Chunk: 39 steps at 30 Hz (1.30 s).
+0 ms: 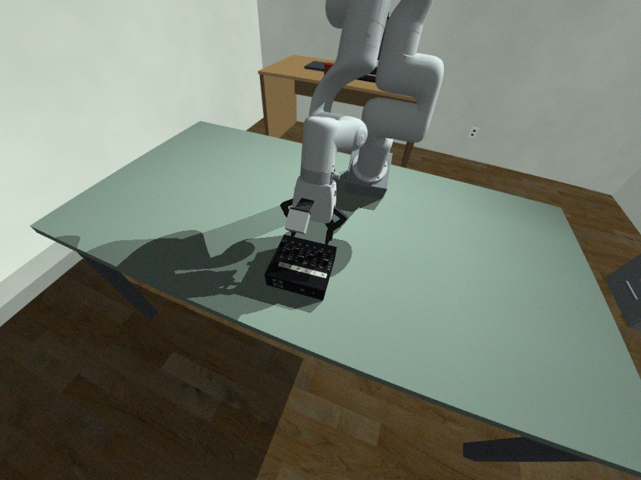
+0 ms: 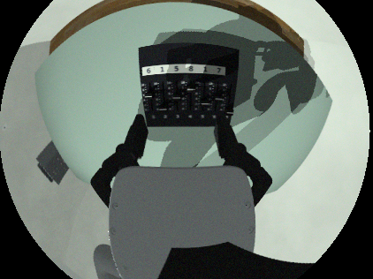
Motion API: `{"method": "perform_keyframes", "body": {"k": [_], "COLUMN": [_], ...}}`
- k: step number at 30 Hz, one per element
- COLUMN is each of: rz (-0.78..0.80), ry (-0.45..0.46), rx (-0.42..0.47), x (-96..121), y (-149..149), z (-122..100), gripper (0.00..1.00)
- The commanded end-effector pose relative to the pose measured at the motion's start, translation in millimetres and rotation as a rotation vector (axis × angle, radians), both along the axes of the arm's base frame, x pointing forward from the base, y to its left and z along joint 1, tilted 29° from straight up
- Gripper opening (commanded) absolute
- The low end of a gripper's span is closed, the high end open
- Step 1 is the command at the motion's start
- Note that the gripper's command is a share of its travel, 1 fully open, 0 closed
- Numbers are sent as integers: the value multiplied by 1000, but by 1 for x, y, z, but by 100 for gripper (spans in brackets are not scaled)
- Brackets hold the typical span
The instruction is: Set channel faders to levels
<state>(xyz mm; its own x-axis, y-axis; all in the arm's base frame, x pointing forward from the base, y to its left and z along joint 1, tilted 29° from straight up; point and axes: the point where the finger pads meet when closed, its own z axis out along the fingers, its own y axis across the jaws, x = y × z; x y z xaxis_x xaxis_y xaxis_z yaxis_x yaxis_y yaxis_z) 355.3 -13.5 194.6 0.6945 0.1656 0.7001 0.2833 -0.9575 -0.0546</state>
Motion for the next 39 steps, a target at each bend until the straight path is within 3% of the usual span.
{"method": "perform_keyframes", "body": {"k": [1, 13, 16, 23, 25, 26, 32, 39], "rz": [-1, 0, 51, 434, 434, 582, 802, 1135], "ry": [-3, -3, -7, -44, -44, -60, -83, -89], "rx": [0, -1, -39, -339, -339, -458, -661, -898], "x": [1, 1, 2, 5, 5, 4, 0, -1], "y": [-1, 0, 2, 12, 12, 10, -9, -15], "z": [1, 1, 4, 35, 35, 41, 70, 76], "gripper": [100, 100, 100, 100, 100, 100, 100, 100]}}
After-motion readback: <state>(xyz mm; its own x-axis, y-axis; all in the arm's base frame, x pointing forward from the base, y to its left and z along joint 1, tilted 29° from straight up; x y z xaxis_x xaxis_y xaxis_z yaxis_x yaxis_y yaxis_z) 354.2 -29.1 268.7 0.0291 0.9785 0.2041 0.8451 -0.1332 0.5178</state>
